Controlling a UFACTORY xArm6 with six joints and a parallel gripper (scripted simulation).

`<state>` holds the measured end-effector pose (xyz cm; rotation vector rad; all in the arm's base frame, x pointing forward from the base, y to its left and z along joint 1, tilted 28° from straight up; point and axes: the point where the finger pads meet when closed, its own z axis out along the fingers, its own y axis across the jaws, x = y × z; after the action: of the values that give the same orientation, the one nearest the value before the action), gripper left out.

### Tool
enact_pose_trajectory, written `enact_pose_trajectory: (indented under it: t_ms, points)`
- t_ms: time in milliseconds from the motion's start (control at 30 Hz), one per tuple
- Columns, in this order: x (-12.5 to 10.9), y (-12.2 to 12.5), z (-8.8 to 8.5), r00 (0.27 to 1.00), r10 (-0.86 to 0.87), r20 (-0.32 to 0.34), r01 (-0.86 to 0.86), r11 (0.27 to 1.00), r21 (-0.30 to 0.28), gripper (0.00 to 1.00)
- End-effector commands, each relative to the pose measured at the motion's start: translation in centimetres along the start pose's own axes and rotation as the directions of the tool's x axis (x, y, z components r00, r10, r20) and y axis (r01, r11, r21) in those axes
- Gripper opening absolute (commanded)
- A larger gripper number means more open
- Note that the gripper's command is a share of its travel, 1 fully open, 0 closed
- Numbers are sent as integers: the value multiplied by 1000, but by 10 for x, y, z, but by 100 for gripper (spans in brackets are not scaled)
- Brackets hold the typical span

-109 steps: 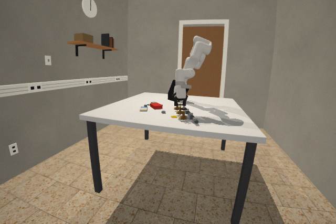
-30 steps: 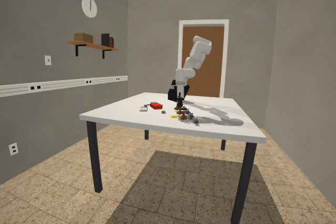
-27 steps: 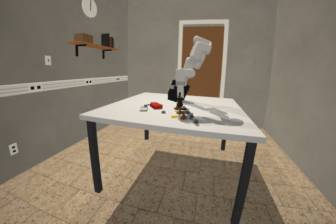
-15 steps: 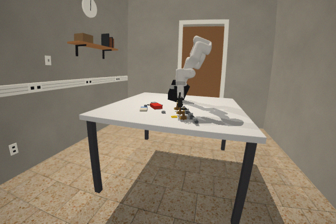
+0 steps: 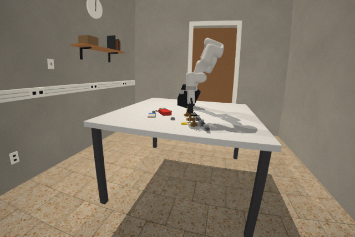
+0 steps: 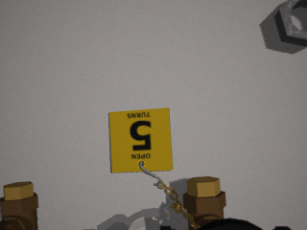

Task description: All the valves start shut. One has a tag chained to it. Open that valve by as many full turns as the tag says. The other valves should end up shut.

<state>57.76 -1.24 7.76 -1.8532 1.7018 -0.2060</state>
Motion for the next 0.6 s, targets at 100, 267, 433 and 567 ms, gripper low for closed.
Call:
enact_pose_trajectory:
  t_ms: [100, 267, 433, 567]
  points:
    - [0, -2, -1, 956, -294, -2, 294, 956, 11, 0]
    - [0, -2, -1, 897, -442, -4, 442, 897, 10, 0]
    - [0, -2, -1, 725, -688, -7, 688, 725, 9, 0]
    - [0, -2, -1, 567, -823, -6, 823, 567, 1, 0]
